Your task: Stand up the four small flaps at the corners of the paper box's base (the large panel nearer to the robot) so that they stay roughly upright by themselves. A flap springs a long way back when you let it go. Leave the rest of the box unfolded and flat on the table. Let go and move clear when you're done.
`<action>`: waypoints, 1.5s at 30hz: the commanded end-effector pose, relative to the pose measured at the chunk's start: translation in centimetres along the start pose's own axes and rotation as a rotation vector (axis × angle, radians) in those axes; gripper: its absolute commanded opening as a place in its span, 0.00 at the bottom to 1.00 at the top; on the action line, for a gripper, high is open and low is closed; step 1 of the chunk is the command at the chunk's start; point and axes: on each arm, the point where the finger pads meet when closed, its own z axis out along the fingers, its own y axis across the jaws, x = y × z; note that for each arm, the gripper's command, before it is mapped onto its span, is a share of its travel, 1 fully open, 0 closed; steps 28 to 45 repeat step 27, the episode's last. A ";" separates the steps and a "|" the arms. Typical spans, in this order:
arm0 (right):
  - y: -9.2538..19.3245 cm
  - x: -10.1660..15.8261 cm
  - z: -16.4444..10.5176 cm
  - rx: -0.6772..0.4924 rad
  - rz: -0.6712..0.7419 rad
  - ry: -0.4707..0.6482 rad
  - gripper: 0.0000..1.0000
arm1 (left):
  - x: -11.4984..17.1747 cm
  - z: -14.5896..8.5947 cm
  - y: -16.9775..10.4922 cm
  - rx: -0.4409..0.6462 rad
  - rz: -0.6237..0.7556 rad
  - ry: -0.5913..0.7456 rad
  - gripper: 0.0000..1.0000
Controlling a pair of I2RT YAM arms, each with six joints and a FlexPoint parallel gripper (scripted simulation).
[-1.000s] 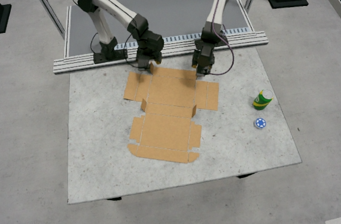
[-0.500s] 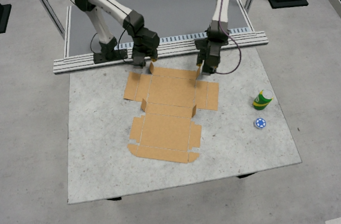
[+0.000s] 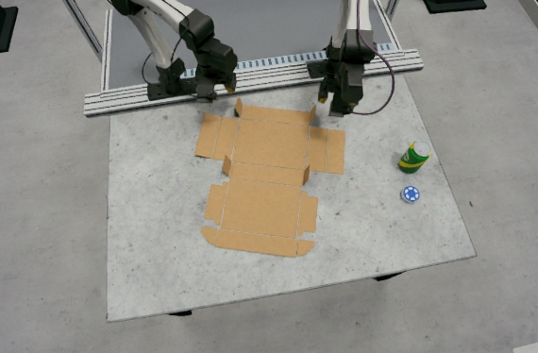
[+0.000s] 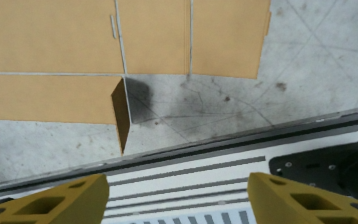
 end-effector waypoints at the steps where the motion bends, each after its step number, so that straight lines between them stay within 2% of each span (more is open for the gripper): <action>1: -0.7 0.3 0.3 0.029 -0.009 0.015 0.77 | -0.1 -1.0 -0.6 0.003 0.009 -0.032 0.75; 5: -0.7 0.3 0.4 0.035 -0.008 0.017 0.77 | -0.2 -0.4 -0.5 0.001 0.007 -0.018 0.77; 16: -0.6 0.3 0.5 0.035 -0.002 0.016 0.77 | -0.2 -0.4 -0.6 0.001 0.007 -0.018 0.77; 17: 0.0 0.0 -0.1 0.000 -0.003 -0.001 0.77 | -0.2 -0.4 -0.6 0.001 0.007 -0.018 0.77; 45: 0.1 0.0 -0.1 0.000 -0.003 -0.001 0.77 | -0.1 -0.7 -0.8 0.003 0.009 -0.032 0.77</action>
